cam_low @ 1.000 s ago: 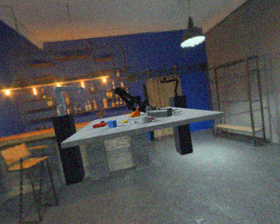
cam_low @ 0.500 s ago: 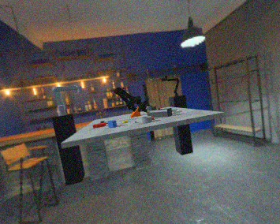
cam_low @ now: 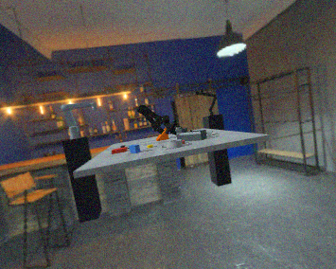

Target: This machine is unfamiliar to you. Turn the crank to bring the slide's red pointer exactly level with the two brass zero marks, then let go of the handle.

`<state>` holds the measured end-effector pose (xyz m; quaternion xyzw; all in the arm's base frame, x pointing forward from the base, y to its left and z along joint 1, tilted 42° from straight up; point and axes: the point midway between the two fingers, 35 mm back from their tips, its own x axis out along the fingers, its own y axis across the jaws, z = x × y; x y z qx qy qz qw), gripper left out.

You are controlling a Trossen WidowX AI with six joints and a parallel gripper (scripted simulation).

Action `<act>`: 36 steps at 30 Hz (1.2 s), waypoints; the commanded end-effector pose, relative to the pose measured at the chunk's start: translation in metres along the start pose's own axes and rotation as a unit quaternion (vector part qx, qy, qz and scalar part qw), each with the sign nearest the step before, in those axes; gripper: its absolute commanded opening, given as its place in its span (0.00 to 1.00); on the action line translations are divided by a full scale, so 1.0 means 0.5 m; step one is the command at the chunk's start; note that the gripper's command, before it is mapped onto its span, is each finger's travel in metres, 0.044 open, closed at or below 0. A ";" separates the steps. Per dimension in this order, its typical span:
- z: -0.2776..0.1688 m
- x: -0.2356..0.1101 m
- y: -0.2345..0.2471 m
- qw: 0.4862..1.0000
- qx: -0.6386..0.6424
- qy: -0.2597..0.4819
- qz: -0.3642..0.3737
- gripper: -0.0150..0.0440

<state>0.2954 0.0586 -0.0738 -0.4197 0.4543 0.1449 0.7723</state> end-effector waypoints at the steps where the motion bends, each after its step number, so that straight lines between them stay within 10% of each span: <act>1: -0.002 0.002 -0.003 1.000 -0.002 0.001 0.000 0.25; 36: -0.016 0.017 -0.035 1.000 -0.003 0.002 -0.001 0.25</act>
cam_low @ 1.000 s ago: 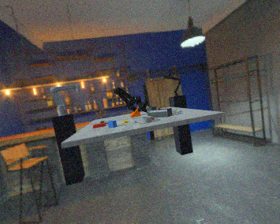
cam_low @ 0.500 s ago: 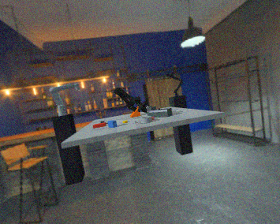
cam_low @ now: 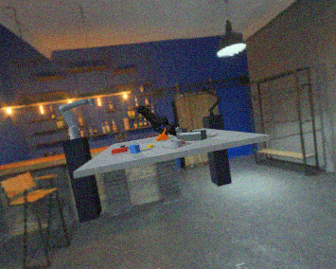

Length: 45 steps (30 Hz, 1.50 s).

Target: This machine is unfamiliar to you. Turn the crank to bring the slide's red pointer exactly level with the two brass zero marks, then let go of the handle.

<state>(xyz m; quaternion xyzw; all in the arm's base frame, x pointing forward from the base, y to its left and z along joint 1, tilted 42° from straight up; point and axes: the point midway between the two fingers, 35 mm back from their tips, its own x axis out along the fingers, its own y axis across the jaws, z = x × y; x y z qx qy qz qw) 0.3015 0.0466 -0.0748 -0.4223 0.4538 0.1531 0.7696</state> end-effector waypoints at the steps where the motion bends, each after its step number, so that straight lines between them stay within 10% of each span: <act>1: -0.005 0.005 -0.015 1.000 0.004 0.004 -0.006 0.25; 45: -0.003 0.002 -0.046 1.000 0.004 0.004 -0.007 0.25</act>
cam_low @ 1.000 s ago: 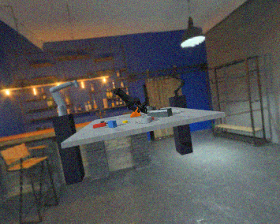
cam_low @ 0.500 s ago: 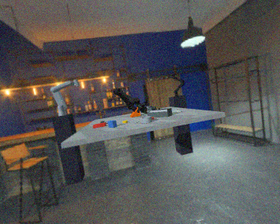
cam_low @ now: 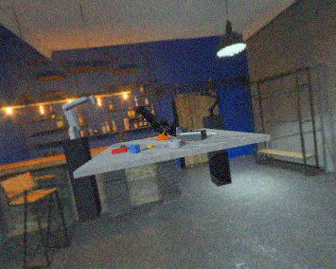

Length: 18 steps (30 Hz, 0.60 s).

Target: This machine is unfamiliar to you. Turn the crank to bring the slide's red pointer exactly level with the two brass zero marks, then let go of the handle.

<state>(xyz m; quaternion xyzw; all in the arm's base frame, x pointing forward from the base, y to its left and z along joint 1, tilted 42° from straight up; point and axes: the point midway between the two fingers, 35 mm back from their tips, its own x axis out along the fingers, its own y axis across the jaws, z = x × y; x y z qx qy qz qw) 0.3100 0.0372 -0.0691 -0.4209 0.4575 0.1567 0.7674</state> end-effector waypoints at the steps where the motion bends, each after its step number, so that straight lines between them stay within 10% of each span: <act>1: 0.000 0.000 -0.019 1.000 0.005 0.002 -0.012 0.25; 18: 0.001 -0.002 -0.022 1.000 0.005 0.002 -0.012 0.25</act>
